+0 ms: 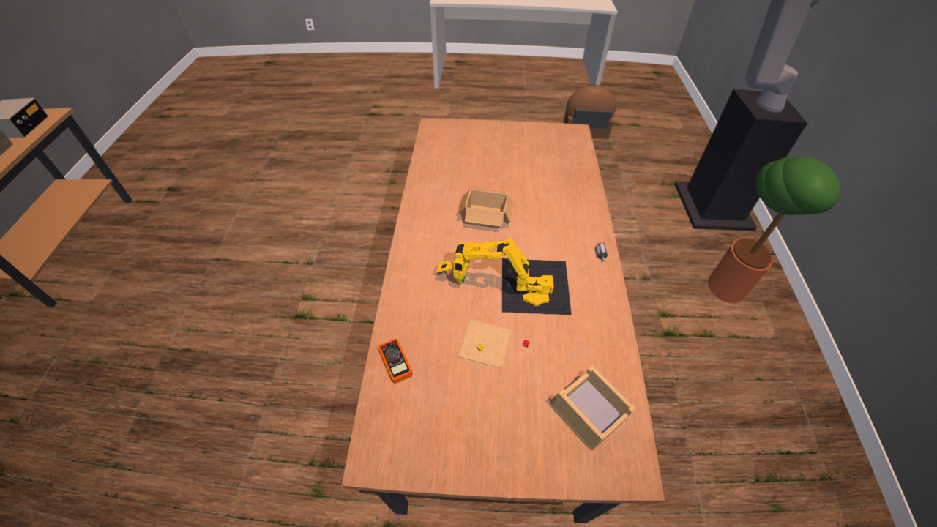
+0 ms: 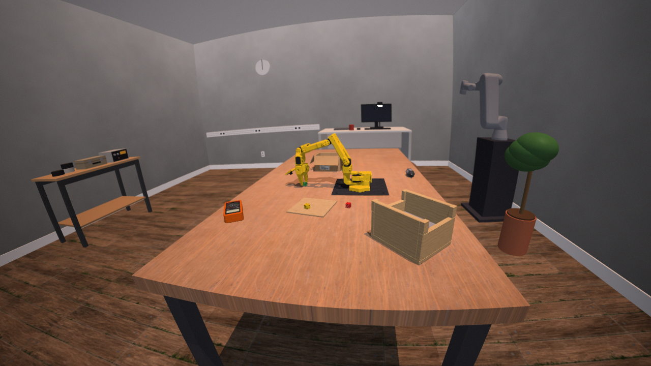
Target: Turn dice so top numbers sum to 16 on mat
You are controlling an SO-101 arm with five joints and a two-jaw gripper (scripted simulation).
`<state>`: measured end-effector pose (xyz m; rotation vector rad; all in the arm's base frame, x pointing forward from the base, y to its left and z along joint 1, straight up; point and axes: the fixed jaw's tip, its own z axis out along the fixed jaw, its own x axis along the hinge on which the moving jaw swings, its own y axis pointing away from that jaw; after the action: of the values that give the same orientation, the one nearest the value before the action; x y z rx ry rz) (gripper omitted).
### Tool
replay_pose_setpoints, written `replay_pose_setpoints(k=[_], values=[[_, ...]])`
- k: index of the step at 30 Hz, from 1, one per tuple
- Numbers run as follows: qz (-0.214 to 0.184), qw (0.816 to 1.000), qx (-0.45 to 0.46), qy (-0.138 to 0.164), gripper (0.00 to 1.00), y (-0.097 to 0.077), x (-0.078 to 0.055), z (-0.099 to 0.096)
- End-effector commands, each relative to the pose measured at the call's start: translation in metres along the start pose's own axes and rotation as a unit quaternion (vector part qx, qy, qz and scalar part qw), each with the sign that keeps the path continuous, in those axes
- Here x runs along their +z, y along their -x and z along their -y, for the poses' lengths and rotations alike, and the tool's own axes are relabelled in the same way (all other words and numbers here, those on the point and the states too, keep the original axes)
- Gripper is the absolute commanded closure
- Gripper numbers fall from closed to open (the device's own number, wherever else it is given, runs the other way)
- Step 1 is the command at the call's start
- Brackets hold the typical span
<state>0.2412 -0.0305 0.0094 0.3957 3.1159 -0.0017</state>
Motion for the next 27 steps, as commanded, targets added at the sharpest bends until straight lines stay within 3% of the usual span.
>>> replay_pose_setpoints(k=[1,27], values=[[-0.015,1.000,0.000,-0.001,0.75,-0.0049,0.0071,-0.0013],[-0.015,1.000,0.000,-0.001,0.85,-0.0047,0.0071,0.0048]])
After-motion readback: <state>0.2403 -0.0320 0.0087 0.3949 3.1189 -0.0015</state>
